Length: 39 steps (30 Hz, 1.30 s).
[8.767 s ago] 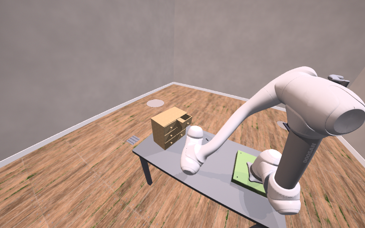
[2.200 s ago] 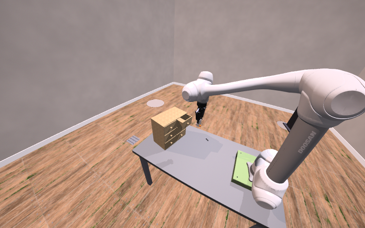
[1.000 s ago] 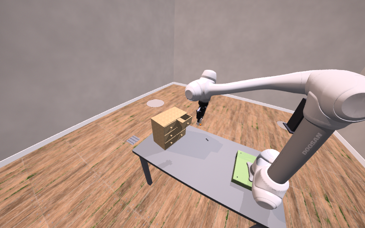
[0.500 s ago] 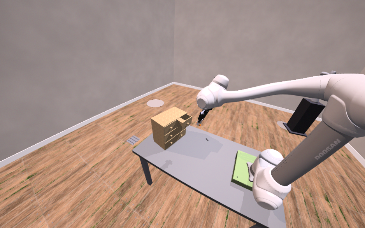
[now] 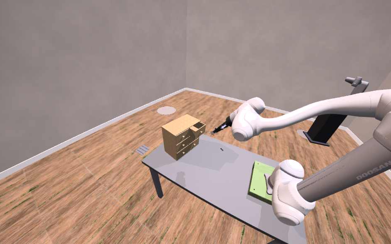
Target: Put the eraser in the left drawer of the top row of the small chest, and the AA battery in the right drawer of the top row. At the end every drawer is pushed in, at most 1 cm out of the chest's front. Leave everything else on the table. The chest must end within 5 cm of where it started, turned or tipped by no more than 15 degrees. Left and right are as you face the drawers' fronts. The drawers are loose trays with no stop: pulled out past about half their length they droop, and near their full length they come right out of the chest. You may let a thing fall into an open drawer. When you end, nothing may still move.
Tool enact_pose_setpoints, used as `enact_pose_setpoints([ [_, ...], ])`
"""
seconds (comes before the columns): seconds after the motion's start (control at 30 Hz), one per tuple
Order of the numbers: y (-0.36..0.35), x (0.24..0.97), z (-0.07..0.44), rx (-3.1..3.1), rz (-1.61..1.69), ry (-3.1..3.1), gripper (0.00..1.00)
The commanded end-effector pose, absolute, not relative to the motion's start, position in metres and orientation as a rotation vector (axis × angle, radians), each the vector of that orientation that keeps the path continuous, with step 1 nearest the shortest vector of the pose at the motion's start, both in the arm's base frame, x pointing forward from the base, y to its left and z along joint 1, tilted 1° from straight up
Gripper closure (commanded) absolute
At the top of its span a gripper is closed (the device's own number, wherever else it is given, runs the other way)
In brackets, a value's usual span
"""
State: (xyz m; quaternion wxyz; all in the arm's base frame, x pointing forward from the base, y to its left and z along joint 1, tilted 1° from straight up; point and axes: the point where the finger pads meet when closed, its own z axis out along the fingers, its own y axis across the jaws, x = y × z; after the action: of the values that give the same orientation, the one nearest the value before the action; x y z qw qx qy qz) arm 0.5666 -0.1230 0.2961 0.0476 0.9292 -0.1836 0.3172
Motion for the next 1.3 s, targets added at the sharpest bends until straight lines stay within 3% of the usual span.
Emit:
enact_pose_setpoints([
  [0.0, -0.1236, 0.5646, 0.2934, 2.728, 1.146, -0.552, 0.94],
  [1.27, -0.1217, 0.5587, 0.2889, 2.496, 1.501, -0.511, 0.94],
])
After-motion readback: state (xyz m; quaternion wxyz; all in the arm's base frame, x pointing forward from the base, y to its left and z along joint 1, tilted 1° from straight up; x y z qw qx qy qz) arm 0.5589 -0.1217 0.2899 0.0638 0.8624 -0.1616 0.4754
